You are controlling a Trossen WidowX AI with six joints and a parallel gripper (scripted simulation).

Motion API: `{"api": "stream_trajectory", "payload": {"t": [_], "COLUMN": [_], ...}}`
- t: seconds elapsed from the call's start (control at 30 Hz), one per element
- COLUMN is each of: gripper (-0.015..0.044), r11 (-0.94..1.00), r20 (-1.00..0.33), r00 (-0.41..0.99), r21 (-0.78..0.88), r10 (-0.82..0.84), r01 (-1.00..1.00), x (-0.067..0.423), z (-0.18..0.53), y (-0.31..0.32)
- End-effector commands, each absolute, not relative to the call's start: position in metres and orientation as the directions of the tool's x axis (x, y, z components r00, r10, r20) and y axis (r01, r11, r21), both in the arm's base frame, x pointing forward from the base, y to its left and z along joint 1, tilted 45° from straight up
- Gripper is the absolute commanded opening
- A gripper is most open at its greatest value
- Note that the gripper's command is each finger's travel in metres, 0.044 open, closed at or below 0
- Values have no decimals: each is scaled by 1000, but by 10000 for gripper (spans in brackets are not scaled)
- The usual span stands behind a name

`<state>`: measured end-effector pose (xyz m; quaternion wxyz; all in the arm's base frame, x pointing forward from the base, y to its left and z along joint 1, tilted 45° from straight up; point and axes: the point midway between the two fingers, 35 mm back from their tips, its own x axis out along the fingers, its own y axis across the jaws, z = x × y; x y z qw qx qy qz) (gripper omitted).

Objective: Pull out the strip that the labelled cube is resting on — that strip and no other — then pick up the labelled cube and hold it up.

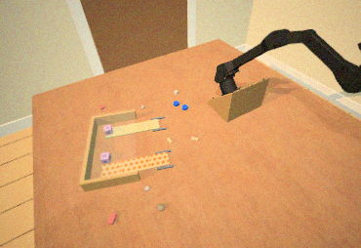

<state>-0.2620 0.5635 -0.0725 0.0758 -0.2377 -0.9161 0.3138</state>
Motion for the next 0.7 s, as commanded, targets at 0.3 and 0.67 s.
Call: {"api": "stream_trajectory", "payload": {"t": [0.3, 0.67], "gripper": [400, 400], "r11": [216, -252], "r20": [-105, -257], "r00": [-581, -50], "r21": [-864, -963], "r10": [807, 965], "r01": [456, 99], "x": [-128, 63], "z": [-29, 16], "y": [619, 607]}}
